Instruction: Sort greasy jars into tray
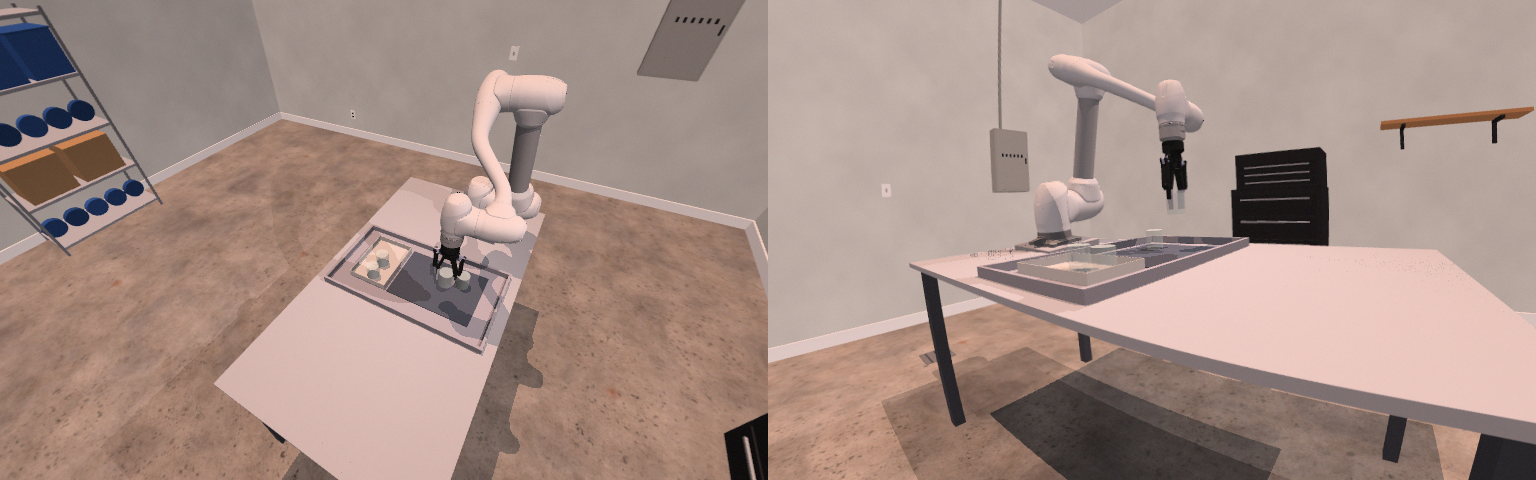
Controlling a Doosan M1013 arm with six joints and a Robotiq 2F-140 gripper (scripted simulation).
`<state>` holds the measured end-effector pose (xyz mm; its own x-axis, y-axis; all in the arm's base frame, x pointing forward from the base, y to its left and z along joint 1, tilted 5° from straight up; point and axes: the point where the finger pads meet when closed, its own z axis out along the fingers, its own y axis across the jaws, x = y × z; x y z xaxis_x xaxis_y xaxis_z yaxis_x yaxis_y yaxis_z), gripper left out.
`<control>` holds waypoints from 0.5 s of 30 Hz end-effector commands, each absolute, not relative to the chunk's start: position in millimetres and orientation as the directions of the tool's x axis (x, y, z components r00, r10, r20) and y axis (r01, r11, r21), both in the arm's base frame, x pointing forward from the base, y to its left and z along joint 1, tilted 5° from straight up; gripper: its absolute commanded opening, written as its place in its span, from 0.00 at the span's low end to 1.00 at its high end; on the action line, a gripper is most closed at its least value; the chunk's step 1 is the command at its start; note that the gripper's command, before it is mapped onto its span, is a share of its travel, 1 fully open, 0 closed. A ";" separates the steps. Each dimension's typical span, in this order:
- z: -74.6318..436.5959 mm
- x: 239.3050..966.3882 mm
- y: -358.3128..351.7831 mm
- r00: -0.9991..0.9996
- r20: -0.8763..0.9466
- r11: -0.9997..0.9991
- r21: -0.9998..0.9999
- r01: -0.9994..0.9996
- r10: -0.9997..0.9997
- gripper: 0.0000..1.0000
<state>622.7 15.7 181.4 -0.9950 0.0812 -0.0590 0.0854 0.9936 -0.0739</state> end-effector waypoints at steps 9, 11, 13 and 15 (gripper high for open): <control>181.4 600.3 -16.2 -0.995 -0.050 0.994 -0.071 0.086 0.082 0.00; 181.7 597.0 -22.0 -0.995 -0.050 0.994 -0.071 0.086 0.082 0.00; 182.0 593.8 -27.8 -0.995 -0.050 0.994 -0.071 0.086 0.082 0.00; 182.0 593.8 -27.8 -0.995 -0.050 0.994 -0.071 0.086 0.082 0.00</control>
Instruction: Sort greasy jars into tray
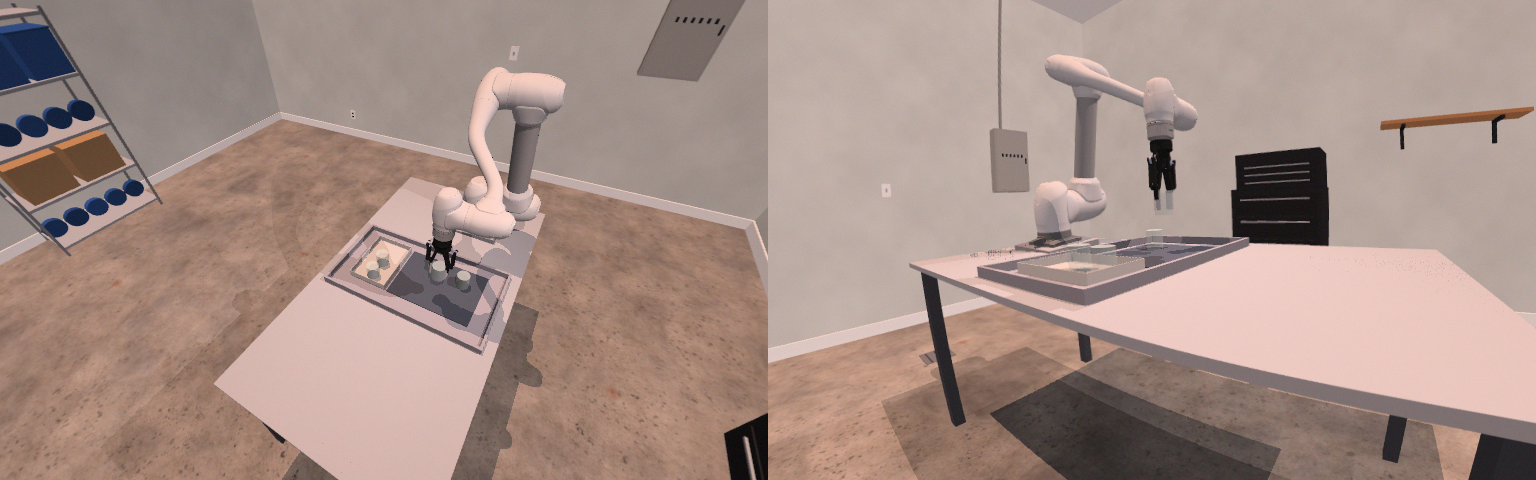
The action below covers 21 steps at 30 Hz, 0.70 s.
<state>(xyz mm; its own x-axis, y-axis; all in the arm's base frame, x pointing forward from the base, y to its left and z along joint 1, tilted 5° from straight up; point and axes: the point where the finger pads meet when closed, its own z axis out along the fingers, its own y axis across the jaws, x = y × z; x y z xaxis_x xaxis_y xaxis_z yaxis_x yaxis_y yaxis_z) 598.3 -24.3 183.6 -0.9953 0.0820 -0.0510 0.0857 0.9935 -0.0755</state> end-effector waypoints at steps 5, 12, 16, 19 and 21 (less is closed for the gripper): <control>182.7 585.7 -42.3 -0.995 -0.050 0.994 -0.071 0.086 0.082 0.00; 183.8 574.4 -62.7 -0.995 -0.050 0.994 -0.071 0.086 0.082 0.00; 184.2 569.6 -71.4 -0.995 -0.050 0.994 -0.071 0.086 0.082 0.00; 184.5 566.3 -77.2 -0.995 -0.050 0.994 -0.071 0.086 0.082 0.00; 184.8 563.1 -83.0 -0.995 -0.050 0.994 -0.071 0.086 0.082 0.00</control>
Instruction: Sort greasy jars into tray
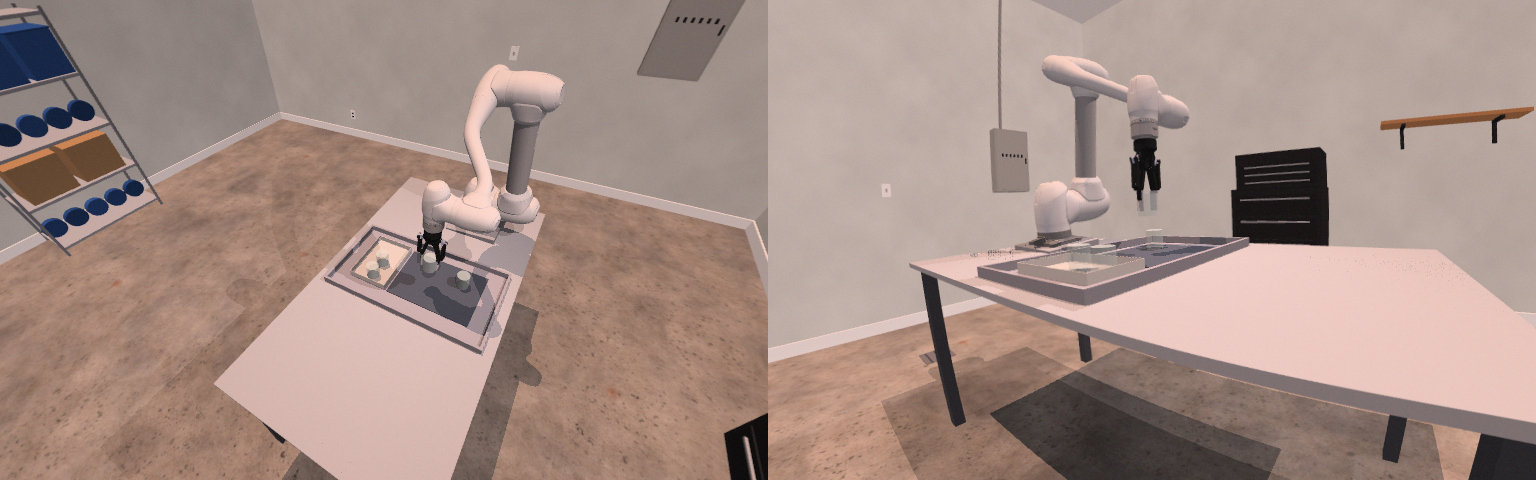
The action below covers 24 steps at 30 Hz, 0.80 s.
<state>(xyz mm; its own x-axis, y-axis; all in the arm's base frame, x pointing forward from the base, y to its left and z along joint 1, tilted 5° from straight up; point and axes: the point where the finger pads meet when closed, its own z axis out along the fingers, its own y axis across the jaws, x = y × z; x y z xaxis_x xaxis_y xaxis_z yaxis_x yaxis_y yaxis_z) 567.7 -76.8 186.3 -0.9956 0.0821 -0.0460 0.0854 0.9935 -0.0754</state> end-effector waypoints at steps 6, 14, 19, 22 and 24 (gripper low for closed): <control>185.7 553.4 -100.4 -0.995 -0.050 0.994 -0.071 0.086 0.082 0.00; 186.6 543.7 -117.9 -0.995 -0.050 0.994 -0.071 0.086 0.082 0.00; 187.3 535.7 -132.4 -0.995 -0.050 0.994 -0.071 0.086 0.082 0.00; 187.8 530.8 -141.1 -0.995 -0.050 0.994 -0.071 0.086 0.082 0.00; 188.1 527.6 -146.9 -0.995 -0.050 0.994 -0.071 0.086 0.082 0.00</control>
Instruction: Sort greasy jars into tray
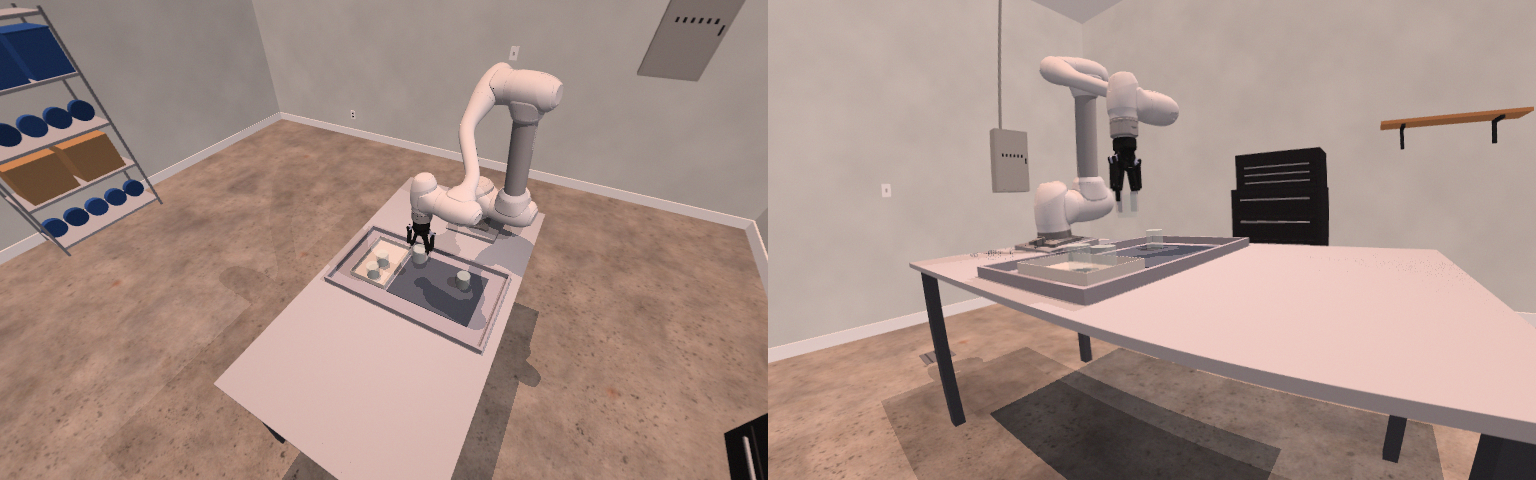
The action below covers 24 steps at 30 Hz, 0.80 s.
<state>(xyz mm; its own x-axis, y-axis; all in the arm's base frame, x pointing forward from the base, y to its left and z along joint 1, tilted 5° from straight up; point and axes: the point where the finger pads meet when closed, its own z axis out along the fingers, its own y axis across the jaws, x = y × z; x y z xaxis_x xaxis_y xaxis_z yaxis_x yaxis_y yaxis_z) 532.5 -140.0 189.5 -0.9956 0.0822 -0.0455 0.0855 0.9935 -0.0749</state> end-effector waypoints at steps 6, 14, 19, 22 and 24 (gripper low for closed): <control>188.7 521.1 -158.5 -0.995 -0.050 0.994 -0.071 0.086 0.082 0.00; 189.9 508.2 -181.8 -0.995 -0.050 0.994 -0.071 0.086 0.082 0.00; 190.6 500.1 -196.3 -0.995 -0.050 0.994 -0.071 0.086 0.082 0.00; 190.9 496.9 -202.1 -0.995 -0.050 0.994 -0.071 0.086 0.082 0.00; 191.0 495.3 -205.0 -0.995 -0.050 0.994 -0.071 0.086 0.082 0.00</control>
<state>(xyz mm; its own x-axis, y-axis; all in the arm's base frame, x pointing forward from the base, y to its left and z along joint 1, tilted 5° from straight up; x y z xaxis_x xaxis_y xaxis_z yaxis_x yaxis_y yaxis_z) 498.7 -200.8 192.7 -0.9956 0.0822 -0.0450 0.0854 0.9936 -0.0743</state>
